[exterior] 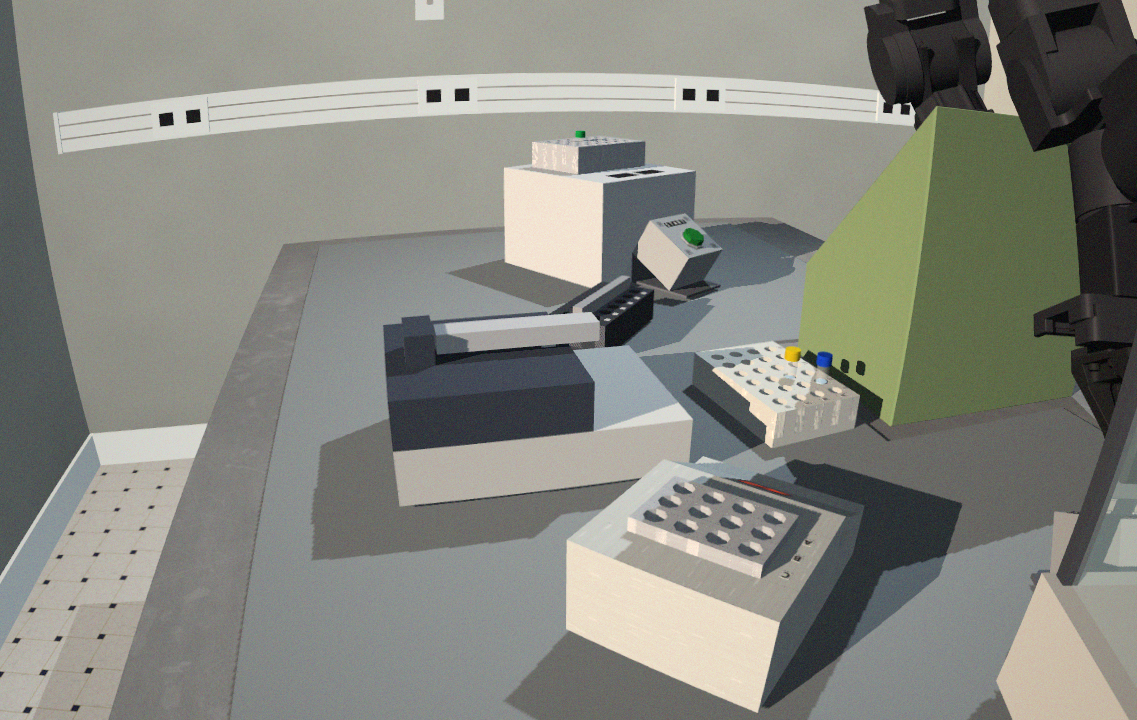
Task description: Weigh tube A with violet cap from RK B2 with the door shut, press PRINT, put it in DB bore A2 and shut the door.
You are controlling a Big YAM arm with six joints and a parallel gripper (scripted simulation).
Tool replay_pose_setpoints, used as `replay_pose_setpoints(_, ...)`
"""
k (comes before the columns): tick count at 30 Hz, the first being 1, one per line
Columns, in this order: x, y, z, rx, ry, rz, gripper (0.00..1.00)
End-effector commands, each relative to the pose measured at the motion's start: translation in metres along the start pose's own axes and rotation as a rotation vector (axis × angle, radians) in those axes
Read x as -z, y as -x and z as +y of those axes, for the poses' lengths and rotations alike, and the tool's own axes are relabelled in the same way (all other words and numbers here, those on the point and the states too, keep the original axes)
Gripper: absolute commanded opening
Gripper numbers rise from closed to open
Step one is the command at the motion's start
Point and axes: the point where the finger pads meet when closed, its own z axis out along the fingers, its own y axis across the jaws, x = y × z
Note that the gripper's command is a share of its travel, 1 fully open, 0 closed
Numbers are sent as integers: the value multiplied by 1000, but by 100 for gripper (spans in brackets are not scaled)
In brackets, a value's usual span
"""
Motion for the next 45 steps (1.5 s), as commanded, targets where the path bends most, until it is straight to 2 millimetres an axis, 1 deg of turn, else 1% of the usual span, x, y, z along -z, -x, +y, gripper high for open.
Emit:
replay_pose_setpoints(1, -8, 17, -4, -7, -6, -32, 0)
replay_pose_setpoints(5, -10, 15, -3, -3, -6, -29, 0)
replay_pose_setpoints(10, -14, 17, -4, -5, -6, -32, 0)
replay_pose_setpoints(13, -12, 16, -2, 3, -8, -34, 0)
replay_pose_setpoints(16, -17, 16, -4, -7, -6, -31, 0)
replay_pose_setpoints(37, -30, 15, -4, -6, -8, -29, 0)
replay_pose_setpoints(45, -30, 15, -4, -6, -8, -29, 0)
